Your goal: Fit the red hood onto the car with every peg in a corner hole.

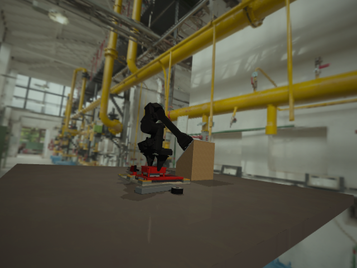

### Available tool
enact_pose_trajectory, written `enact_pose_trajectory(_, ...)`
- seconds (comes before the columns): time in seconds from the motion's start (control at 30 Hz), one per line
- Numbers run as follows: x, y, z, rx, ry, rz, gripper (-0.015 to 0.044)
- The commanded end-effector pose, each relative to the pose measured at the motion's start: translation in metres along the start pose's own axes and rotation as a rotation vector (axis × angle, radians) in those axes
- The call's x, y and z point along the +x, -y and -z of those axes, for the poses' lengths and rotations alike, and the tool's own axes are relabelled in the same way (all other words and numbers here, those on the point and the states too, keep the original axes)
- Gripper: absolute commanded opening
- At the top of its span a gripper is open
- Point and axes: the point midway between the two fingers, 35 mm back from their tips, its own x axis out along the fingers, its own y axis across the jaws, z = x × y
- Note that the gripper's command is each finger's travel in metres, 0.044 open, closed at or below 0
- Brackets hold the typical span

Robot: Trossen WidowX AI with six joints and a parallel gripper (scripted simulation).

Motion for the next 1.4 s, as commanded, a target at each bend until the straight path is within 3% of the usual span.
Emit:
enact_pose_trajectory(0.0,-0.002,0.0,-0.002,0.007,0.004,-0.006,0.0)
enact_pose_trajectory(1.37,0.016,0.0,-0.002,0.004,0.004,-0.003,0.0)
